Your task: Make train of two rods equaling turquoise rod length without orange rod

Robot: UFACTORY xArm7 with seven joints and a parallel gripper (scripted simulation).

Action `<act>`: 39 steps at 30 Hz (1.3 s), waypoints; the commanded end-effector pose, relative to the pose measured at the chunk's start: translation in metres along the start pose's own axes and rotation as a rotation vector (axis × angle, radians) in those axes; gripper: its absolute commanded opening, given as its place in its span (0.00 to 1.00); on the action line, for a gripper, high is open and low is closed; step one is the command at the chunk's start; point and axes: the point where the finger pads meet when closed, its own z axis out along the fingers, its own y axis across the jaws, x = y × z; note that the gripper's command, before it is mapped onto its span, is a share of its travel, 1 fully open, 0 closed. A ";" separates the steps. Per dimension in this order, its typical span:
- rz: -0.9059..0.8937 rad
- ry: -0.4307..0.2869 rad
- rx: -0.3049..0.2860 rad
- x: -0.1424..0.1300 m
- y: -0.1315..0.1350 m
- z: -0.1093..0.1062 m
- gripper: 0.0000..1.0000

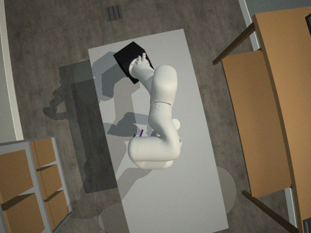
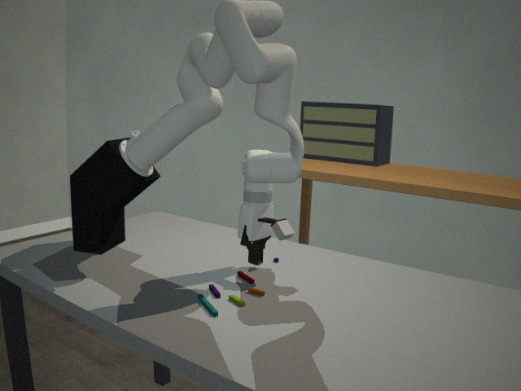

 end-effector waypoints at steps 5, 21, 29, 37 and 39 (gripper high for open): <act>0.000 0.000 0.000 0.000 0.000 0.005 0.04; 0.000 0.000 0.000 0.000 0.000 0.012 0.04; 0.000 0.000 0.000 0.000 0.000 0.012 0.04; 0.000 0.000 0.000 0.000 0.000 0.012 0.04; 0.000 0.000 0.000 0.000 0.000 0.012 0.04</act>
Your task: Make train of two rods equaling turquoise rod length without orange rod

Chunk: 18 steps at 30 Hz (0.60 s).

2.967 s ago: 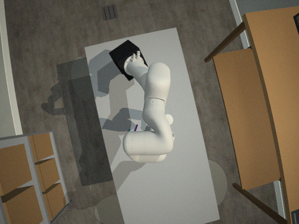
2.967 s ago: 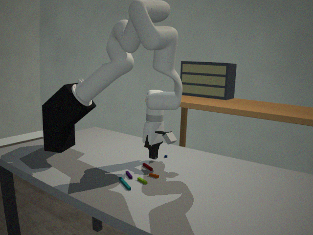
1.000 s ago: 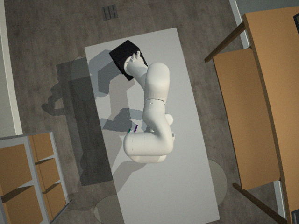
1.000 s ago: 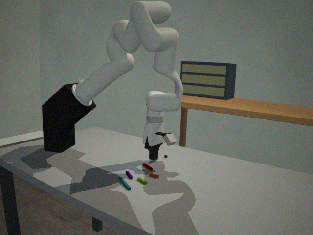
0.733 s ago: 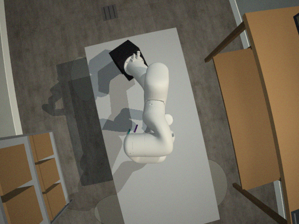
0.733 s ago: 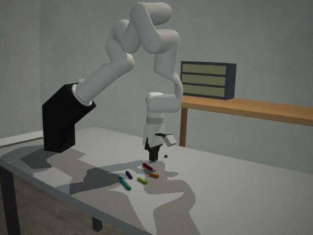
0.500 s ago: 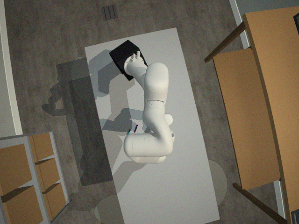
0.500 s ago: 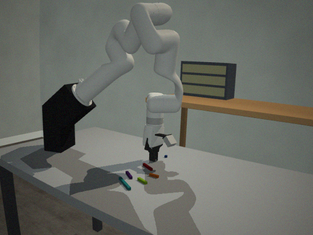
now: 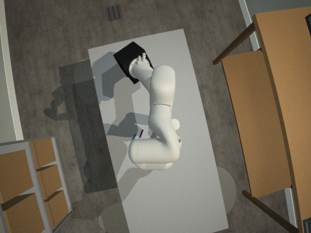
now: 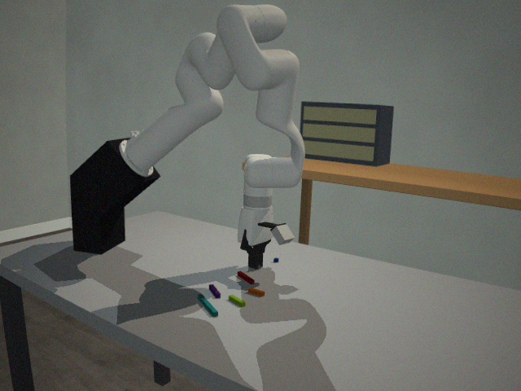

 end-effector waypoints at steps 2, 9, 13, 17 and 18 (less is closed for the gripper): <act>0.000 0.000 0.000 0.000 0.000 0.000 0.04; 0.000 0.000 0.000 0.000 0.000 0.000 0.04; 0.000 0.000 0.000 0.000 0.000 0.000 0.04; 0.000 0.000 0.000 0.000 0.000 0.000 0.08; 0.000 0.000 0.000 0.000 0.000 0.000 0.08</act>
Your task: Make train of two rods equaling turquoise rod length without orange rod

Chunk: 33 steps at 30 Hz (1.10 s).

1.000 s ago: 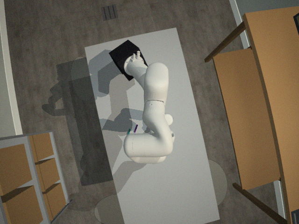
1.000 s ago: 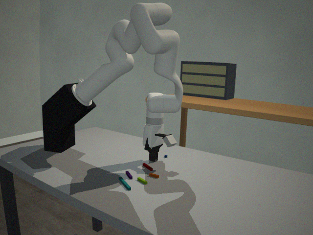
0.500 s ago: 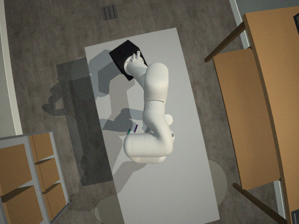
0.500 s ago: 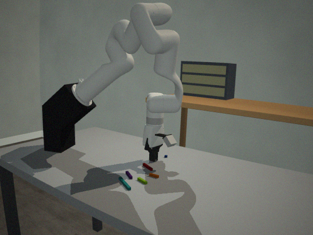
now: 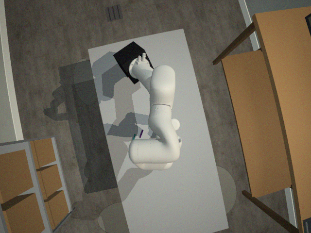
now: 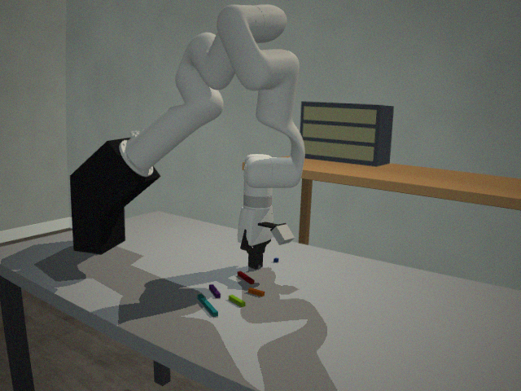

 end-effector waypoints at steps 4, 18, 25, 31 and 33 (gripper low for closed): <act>0.000 0.000 0.000 0.000 0.000 0.000 0.12; 0.000 0.000 0.000 0.000 0.000 0.000 0.24; 0.000 0.000 0.000 0.000 0.000 -0.001 0.24; 0.000 0.000 0.000 0.000 0.000 -0.009 0.24; 0.000 0.000 0.000 0.000 0.000 -0.014 0.24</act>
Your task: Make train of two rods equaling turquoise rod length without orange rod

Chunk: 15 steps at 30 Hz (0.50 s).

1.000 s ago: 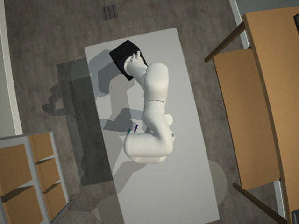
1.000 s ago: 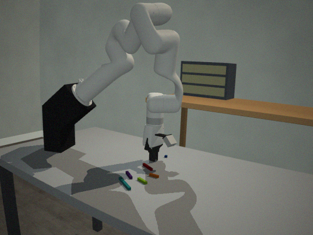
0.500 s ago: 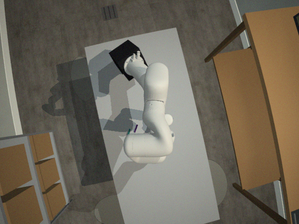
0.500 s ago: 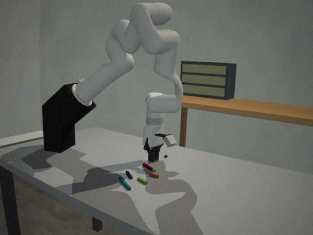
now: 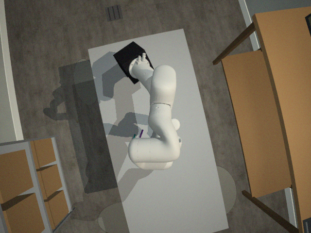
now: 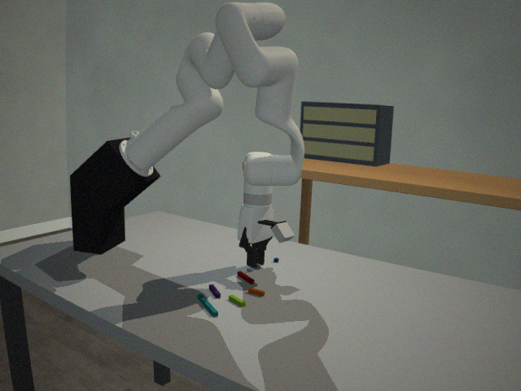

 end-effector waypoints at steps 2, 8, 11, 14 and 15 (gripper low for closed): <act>0.000 0.000 -0.001 0.000 0.000 -0.016 0.24; 0.000 0.000 -0.001 0.000 0.000 -0.033 0.24; 0.000 0.000 -0.001 0.000 0.000 -0.047 0.24; 0.000 0.000 -0.001 0.000 0.000 -0.060 0.24; 0.000 0.000 -0.001 0.000 0.000 -0.064 0.24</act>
